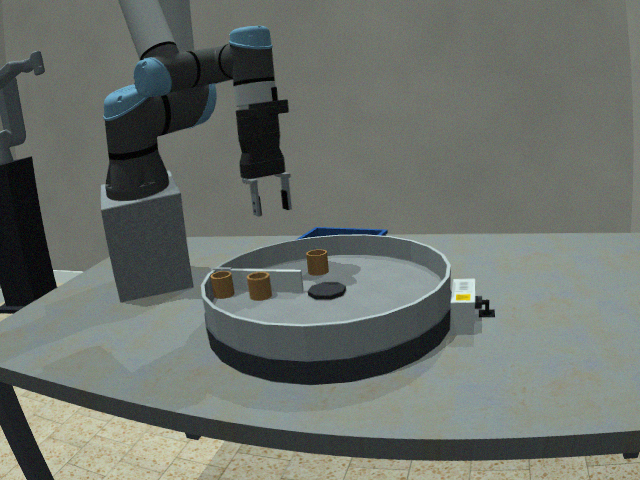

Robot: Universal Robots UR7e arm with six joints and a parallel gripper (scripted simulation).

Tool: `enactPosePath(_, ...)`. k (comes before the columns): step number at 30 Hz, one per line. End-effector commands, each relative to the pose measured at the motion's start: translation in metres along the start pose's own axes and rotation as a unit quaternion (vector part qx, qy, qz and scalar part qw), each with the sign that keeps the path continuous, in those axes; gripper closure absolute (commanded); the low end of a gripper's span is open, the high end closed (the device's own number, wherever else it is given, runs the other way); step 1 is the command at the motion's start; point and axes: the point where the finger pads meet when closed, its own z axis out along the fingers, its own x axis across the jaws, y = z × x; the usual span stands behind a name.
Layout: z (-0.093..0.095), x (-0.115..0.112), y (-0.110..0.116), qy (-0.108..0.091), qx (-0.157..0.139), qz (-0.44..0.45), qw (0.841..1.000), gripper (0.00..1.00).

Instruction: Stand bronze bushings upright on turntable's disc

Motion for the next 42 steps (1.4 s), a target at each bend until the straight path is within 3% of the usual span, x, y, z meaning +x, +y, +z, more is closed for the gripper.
enactPosePath(1,-0.015,0.000,0.000,0.000,-0.002,0.000,1.000,0.00)
enactPosePath(13,-0.033,0.000,0.000,0.000,-0.002,0.000,1.000,0.00)
enactPosePath(42,-0.033,0.000,0.000,0.000,-0.002,0.000,1.000,0.00)
